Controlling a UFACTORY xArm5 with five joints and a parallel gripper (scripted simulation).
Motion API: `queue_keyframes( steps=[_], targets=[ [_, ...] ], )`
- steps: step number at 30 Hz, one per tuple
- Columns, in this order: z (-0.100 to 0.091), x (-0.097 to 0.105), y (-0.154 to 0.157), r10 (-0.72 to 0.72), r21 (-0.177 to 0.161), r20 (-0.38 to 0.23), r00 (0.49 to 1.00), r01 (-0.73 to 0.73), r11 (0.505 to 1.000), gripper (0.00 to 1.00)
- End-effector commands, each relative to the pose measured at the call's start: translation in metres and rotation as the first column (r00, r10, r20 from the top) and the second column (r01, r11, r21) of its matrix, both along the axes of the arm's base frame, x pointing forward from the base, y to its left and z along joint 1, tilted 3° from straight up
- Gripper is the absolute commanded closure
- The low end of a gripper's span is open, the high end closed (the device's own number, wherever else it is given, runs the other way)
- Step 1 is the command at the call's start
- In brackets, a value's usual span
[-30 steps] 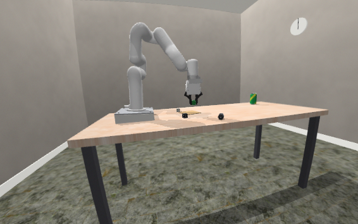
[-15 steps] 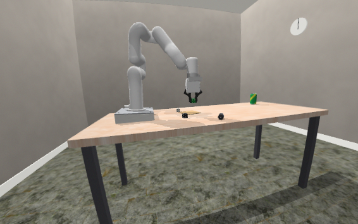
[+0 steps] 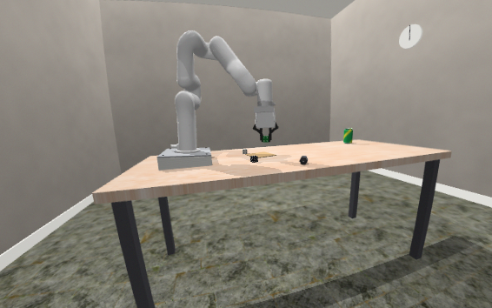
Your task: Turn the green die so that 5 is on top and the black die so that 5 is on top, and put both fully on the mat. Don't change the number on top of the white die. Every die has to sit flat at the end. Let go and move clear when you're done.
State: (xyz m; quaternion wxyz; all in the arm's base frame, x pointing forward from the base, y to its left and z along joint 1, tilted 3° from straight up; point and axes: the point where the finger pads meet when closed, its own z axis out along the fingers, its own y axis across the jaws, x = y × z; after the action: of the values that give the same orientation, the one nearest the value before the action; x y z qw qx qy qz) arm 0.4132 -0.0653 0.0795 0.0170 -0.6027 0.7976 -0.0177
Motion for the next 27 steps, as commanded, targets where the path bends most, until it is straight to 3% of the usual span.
queue_keyframes(
  steps=[1, 5, 7, 14, 20, 22, 23, 24, 27],
  targets=[
    [0.0000, 0.0022, -0.0005, -0.173, 0.009, 0.004, 0.985, 0.173, 0.985, 0.73],
    [-0.0005, 0.0026, -0.0007, -0.233, 0.012, 0.004, 0.972, 0.233, 0.972, 0.73],
    [-0.0015, 0.0033, -0.0009, -0.346, 0.018, 0.003, 0.938, 0.346, 0.938, 0.73],
    [-0.0029, 0.0042, -0.0013, -0.502, 0.027, 0.001, 0.865, 0.502, 0.864, 0.73],
    [-0.0047, 0.0055, -0.0018, -0.676, 0.037, -0.004, 0.737, 0.676, 0.736, 0.73],
    [-0.0047, 0.0055, -0.0018, -0.676, 0.037, -0.004, 0.737, 0.676, 0.736, 0.73],
    [-0.0050, 0.0057, -0.0019, -0.701, 0.038, -0.005, 0.713, 0.701, 0.712, 0.73],
    [-0.0056, 0.0061, -0.0020, -0.756, 0.042, -0.008, 0.654, 0.756, 0.653, 0.73],
    [-0.0063, 0.0065, -0.0022, -0.805, 0.045, -0.011, 0.594, 0.804, 0.593, 0.73]
  ],
)
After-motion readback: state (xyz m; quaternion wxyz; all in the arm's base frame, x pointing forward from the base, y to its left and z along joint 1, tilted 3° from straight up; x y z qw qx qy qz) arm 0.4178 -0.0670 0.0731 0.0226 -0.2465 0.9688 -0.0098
